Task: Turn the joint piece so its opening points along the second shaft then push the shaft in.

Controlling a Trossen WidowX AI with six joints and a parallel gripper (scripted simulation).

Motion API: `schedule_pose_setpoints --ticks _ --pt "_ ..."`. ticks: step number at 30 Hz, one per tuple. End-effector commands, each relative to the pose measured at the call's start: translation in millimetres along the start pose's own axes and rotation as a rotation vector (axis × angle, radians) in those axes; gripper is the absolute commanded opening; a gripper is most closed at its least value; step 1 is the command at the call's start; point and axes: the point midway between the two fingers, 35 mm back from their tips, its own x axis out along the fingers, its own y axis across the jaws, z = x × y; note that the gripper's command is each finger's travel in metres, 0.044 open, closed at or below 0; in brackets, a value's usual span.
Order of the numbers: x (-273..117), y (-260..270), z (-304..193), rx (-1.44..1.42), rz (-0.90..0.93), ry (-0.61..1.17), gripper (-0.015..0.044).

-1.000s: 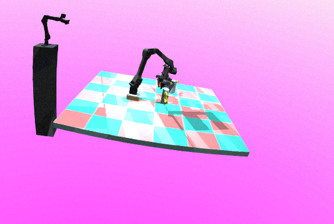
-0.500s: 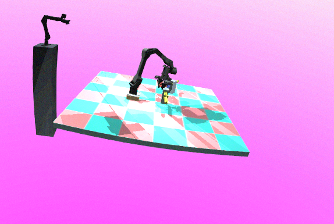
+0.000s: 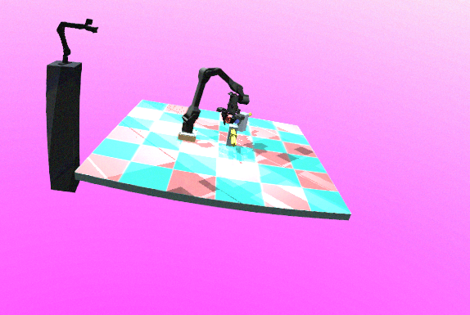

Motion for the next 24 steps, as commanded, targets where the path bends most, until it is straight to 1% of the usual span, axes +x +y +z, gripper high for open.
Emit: schedule_pose_setpoints --ticks 1,24 --pt "0.9 -3.3 0.2 -0.069 -0.007 -0.020 0.0000" --pt "4.8 -22.0 6.0 -0.478 -0.028 -0.116 0.0000"
